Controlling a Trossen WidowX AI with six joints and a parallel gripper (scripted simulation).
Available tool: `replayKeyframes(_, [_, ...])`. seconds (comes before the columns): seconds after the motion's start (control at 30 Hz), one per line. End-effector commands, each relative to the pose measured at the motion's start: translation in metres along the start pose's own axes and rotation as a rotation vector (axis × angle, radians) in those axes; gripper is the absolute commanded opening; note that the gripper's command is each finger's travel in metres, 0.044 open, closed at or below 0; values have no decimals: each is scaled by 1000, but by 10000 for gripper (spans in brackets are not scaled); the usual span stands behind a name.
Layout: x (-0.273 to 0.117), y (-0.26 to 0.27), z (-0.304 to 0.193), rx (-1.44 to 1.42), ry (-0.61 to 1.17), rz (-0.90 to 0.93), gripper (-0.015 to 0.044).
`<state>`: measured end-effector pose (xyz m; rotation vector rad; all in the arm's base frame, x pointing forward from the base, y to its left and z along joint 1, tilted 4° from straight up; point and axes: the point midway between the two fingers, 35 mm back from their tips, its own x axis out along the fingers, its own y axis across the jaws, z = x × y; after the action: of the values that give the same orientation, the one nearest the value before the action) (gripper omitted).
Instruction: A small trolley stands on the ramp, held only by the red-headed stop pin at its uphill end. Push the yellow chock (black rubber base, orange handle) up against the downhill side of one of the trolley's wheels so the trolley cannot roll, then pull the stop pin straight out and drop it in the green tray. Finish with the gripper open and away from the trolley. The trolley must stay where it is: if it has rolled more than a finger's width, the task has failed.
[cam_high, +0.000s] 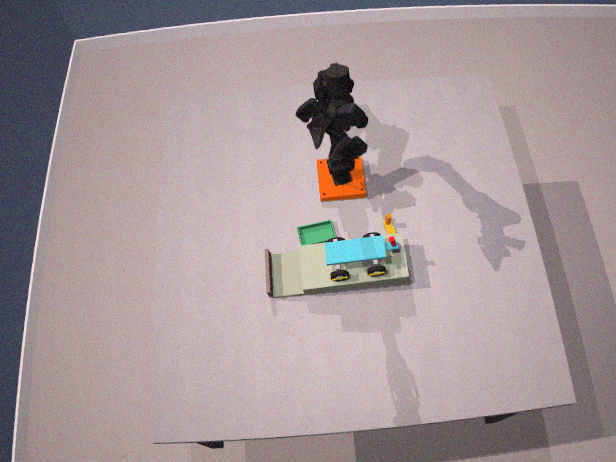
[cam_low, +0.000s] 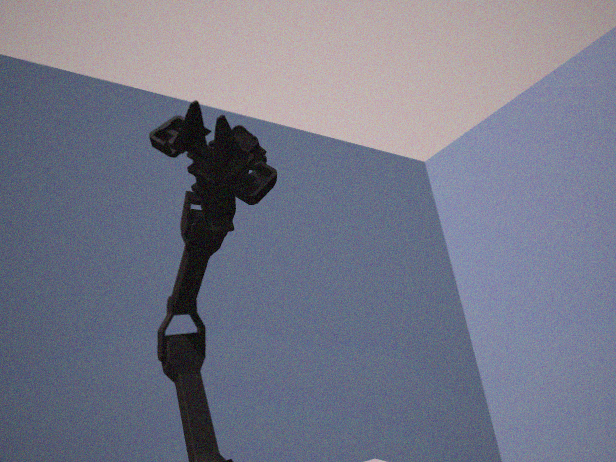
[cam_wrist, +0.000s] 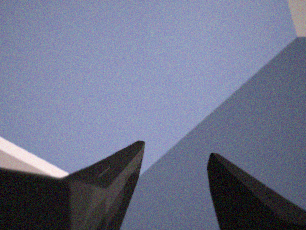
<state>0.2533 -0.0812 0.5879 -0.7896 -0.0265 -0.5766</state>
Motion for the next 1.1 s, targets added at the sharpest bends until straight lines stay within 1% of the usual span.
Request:
replayKeyframes(0.0, [10, 47, -10, 162, 44, 140, 190])
replayKeyframes(0.3, [13, 143, -36, 495, 231, 391, 190])
replayKeyframes(0.6, [-10, 231, -65, 787, 530, 558, 190])
replayKeyframes(0.83, [-42, 290, -91, 972, 822, 602, 190])
replayKeyframes(1.07, [-82, 336, -119, 1110, 1144, 550, 190])
